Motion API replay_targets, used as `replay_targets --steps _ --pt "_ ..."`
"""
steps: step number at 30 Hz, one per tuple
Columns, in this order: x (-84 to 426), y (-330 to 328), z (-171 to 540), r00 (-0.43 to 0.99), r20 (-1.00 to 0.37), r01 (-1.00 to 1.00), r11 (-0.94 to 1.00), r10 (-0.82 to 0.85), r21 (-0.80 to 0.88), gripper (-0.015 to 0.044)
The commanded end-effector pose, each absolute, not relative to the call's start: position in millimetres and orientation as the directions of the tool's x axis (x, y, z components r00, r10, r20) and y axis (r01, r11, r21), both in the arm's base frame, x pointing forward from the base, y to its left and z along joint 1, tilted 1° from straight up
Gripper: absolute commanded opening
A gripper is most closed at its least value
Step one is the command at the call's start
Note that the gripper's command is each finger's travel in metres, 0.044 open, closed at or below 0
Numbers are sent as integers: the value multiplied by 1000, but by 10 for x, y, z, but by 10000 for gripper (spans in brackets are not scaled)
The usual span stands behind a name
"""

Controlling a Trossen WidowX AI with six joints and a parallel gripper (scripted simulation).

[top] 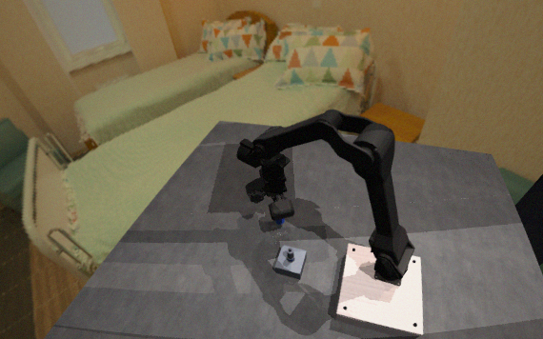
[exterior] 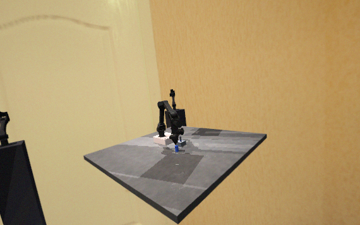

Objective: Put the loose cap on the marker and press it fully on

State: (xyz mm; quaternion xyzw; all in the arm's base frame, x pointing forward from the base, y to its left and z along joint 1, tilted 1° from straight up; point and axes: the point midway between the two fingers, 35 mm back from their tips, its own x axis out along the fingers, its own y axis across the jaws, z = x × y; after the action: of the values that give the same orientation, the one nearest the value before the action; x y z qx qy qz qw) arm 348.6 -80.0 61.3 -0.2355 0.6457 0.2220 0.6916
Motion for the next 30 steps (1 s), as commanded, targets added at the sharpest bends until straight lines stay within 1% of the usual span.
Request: replay_targets --steps 1,30 --pt "3475 -809 554 60 -998 -615 788 -1 -38 252" --pt "3503 -815 93 60 -998 -615 788 -1 -38 252"
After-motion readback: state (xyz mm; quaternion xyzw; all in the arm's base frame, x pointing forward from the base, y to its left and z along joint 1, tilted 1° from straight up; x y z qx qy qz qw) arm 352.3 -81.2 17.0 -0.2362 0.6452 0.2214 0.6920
